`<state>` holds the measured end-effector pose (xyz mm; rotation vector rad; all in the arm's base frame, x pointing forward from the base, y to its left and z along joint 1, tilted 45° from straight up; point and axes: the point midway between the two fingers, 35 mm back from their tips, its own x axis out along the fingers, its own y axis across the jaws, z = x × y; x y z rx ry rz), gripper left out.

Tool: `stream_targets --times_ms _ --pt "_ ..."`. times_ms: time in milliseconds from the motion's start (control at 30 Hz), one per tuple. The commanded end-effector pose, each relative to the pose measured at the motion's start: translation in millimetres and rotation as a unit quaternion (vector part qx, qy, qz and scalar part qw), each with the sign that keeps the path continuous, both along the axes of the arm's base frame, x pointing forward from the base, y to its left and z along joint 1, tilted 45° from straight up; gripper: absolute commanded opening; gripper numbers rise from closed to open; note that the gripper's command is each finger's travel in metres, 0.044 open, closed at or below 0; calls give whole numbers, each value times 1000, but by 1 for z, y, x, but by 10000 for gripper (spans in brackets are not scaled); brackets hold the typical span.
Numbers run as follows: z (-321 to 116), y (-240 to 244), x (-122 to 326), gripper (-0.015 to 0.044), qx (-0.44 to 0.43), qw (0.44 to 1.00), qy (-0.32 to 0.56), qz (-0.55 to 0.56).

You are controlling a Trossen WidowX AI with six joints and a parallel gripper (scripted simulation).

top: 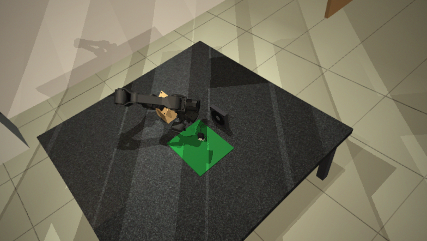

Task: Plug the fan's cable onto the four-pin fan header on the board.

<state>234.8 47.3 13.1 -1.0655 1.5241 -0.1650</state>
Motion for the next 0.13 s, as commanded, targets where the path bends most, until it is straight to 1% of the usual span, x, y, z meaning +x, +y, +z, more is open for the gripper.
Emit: stream_targets --times_ms 0,100 --pt "5 -19 -37 260 -1 1000 4 -3" --pt "6 -23 -44 260 -1 1000 4 -3"
